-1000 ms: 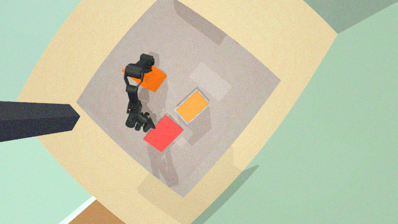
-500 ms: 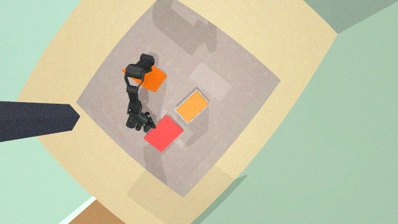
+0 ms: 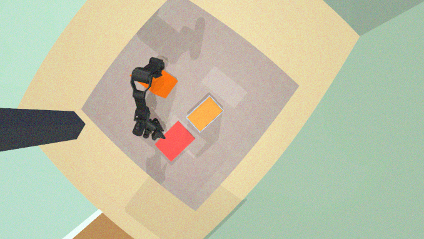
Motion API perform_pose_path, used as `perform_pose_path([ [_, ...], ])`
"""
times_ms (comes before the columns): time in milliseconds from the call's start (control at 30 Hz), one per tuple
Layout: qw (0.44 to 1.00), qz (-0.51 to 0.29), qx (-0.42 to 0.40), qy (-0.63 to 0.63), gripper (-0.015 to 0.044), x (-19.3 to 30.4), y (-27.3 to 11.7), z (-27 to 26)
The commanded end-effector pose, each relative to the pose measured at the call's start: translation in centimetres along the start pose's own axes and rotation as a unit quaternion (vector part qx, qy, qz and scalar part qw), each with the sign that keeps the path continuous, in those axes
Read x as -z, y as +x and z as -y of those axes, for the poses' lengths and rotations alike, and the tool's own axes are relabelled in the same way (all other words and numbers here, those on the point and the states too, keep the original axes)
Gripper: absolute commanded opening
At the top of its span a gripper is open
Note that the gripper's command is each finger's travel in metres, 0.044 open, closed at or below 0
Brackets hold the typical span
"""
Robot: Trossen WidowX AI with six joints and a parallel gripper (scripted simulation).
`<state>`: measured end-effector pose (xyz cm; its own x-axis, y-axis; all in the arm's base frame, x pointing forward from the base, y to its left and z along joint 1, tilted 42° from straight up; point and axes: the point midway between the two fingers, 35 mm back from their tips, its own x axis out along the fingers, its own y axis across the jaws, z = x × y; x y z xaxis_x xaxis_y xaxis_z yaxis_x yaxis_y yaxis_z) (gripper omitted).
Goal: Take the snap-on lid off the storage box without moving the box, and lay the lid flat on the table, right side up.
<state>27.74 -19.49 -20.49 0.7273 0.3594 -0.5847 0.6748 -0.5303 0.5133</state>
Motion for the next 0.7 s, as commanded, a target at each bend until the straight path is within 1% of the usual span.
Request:
perform_pose_path([
  [0, 1.000, -0.002, 0.002, 0.002, 0.0440, 0.2, -0.7, 0.9],
  [667, 1.000, 0.000, 0.004, 0.003, 0.0440, 0.1, -3.9, 3.5],
])
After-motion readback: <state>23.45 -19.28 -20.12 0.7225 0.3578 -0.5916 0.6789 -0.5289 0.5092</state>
